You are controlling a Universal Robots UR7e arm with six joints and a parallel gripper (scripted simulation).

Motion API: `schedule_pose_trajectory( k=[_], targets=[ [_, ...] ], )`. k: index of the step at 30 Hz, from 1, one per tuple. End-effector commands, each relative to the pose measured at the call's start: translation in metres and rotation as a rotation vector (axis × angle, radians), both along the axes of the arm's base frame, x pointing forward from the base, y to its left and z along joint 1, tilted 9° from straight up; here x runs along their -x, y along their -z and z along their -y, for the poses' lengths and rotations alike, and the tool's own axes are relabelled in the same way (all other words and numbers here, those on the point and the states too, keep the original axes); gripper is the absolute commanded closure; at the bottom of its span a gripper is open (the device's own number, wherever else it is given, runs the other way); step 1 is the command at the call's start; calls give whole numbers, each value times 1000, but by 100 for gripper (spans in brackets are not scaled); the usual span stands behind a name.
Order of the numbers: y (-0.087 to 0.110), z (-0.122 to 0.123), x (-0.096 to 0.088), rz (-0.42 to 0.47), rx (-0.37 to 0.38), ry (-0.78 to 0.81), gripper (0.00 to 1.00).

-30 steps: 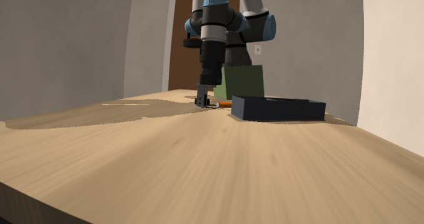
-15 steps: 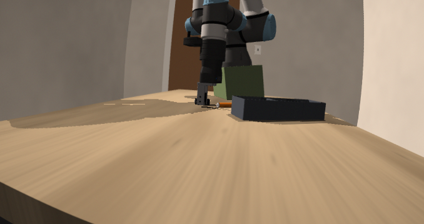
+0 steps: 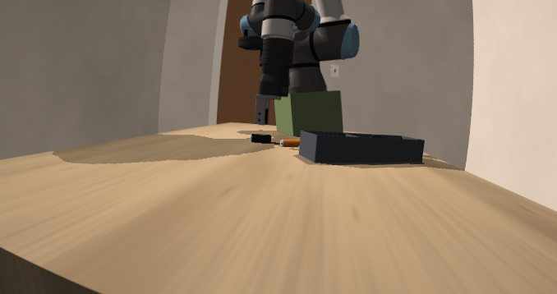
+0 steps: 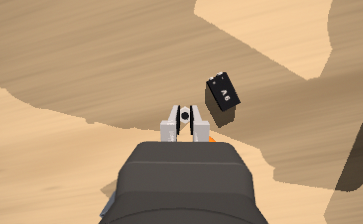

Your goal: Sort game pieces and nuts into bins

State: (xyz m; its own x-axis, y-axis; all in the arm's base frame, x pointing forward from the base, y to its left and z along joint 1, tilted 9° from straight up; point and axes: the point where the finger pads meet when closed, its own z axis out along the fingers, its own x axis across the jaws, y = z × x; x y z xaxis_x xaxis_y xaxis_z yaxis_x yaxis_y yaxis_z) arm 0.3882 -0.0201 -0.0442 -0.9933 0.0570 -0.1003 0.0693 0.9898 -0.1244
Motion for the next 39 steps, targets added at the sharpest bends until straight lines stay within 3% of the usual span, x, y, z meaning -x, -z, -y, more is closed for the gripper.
schedule_pose_trajectory(
  k=[1, 24, 39],
  targets=[
    [-15, -2, 1, -1, 0, 0, 66],
    [-21, -3, 1, -1, 0, 0, 66],
    [-9, -92, 5, -1, -1, 0, 66]
  ],
)
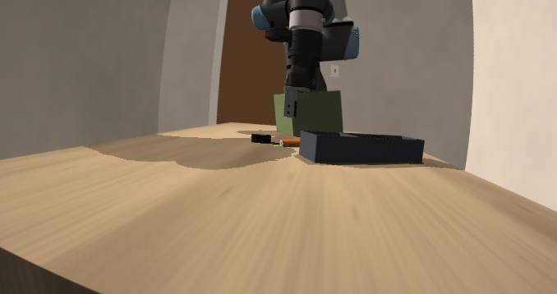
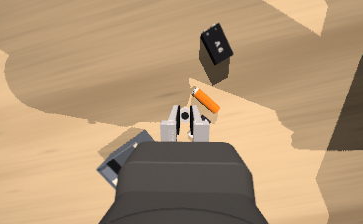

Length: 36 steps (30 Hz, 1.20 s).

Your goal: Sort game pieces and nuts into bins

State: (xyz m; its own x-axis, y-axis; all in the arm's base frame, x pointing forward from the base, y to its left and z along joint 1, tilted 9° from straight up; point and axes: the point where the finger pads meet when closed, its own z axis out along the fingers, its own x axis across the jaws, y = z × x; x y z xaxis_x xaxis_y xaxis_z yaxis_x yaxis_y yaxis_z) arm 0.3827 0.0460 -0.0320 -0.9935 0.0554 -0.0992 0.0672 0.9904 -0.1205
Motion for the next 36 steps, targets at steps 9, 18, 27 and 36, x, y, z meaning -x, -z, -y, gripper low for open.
schedule_pose_trajectory(
  k=[9, 18, 27, 36],
  targets=[
    [9, -67, 1, 0, 3, 2, 66],
    [15, -115, 3, 0, 3, 2, 66],
    [21, -157, 5, 0, 3, 2, 66],
    [25, -193, 7, -30, 24, -235, 66]
  ],
)
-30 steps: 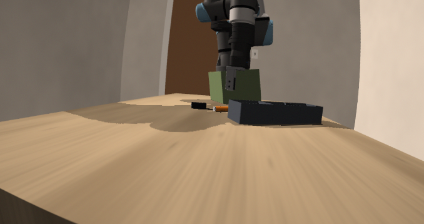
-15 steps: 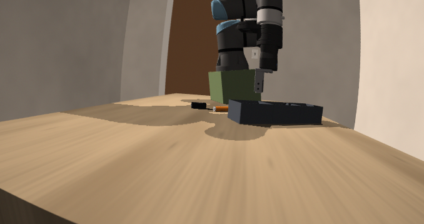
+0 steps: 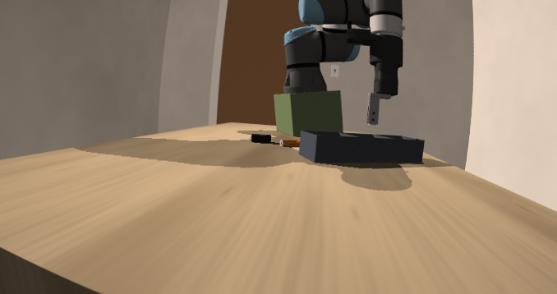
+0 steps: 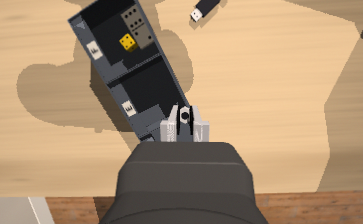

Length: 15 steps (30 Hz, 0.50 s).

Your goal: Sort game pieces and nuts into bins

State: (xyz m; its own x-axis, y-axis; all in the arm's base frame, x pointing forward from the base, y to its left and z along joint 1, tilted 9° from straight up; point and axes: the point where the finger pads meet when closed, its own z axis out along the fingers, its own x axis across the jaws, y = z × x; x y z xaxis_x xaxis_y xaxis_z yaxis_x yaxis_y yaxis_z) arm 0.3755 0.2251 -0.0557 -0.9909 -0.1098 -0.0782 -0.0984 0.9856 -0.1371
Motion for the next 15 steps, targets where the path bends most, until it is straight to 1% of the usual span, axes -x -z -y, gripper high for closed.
schedule_pose_trajectory(
  k=[1, 8, 11, 15],
  targets=[
    [3, -19, 0, -20, 15, -155, 66],
    [8, -60, 1, -45, 33, -348, 66],
    [9, -64, 1, -57, 41, -437, 66],
    [9, -65, 1, -59, 43, -449, 66]
  ],
)
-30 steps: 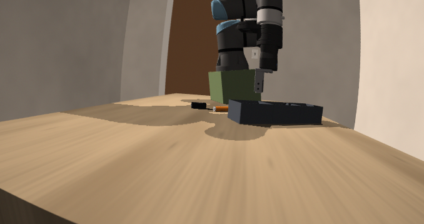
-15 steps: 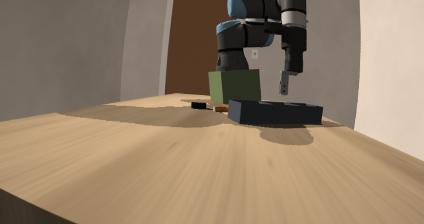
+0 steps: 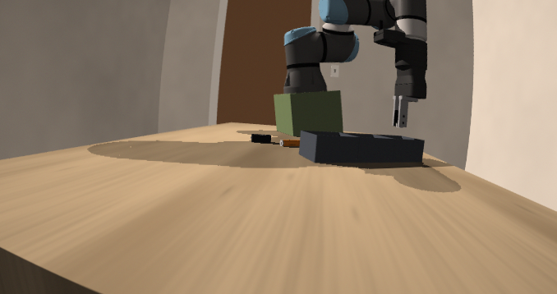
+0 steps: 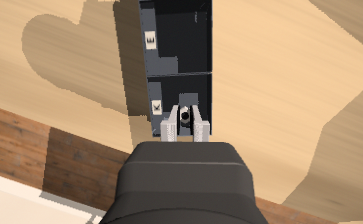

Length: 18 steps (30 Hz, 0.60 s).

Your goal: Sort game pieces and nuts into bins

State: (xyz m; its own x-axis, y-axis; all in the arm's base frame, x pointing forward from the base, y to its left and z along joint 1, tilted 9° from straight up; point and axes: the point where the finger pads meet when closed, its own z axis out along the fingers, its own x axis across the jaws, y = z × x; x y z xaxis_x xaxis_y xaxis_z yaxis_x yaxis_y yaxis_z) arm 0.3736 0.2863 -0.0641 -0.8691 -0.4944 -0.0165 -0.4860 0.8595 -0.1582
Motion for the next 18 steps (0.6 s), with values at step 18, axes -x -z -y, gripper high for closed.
schedule_pose_trajectory(
  k=[18],
  targets=[
    [-1, 4, -1, -6, 4, -43, 66]
  ],
)
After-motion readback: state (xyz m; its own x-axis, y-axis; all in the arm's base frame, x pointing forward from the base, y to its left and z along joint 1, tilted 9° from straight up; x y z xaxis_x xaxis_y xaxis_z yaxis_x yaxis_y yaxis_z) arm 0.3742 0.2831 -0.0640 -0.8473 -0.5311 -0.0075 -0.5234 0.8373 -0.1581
